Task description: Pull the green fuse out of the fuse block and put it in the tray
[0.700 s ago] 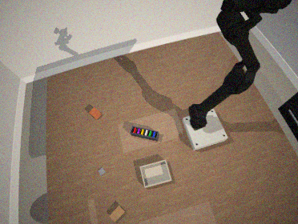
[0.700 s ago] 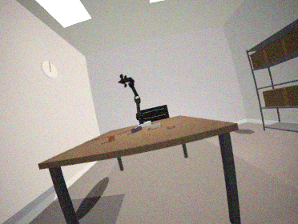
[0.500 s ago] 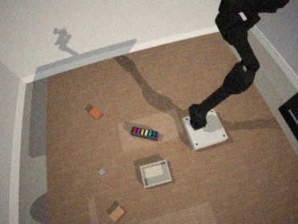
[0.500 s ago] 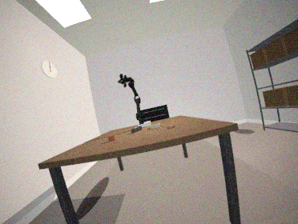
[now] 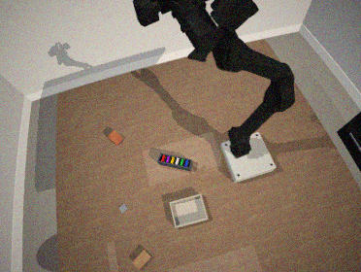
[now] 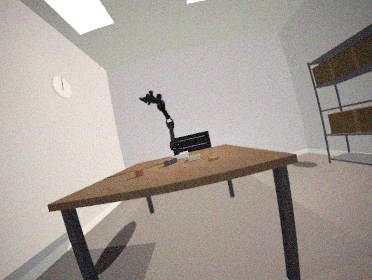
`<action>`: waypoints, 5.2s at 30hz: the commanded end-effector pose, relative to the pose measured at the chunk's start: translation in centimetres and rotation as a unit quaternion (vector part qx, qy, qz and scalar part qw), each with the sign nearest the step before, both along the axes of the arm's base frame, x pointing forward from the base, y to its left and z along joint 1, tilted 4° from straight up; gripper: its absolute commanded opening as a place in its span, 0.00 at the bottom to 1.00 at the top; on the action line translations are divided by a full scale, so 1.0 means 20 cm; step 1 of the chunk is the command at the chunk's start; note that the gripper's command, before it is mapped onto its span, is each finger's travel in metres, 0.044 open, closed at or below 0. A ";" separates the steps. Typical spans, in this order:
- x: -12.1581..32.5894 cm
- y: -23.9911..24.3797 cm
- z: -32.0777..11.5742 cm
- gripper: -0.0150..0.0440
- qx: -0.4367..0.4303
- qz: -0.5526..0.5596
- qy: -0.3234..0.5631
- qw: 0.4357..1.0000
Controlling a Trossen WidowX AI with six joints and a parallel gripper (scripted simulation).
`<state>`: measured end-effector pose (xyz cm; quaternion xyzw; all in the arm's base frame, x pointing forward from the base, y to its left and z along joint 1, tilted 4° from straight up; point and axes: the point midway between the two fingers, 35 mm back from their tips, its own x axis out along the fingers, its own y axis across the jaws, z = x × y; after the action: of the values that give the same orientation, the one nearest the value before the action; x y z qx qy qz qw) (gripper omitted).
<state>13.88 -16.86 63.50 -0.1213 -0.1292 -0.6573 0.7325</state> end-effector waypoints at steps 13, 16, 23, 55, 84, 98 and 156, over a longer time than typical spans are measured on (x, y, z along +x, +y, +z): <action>0.96 0.05 -0.92 0.38 0.002 0.188 0.447 0.874; 1.05 0.09 -1.15 0.38 0.009 0.229 0.520 0.823; 1.11 0.23 -1.73 0.38 0.038 0.323 0.665 0.673; 0.54 0.66 -2.80 0.38 0.185 0.516 0.805 0.229; 0.55 0.64 -2.94 0.38 0.185 0.515 0.805 0.229; 0.55 0.64 -2.94 0.38 0.185 0.515 0.805 0.229; 0.56 0.63 -2.92 0.25 0.186 0.514 0.805 0.231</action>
<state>25.01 -4.19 4.85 -0.3545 0.6203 0.2990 0.6326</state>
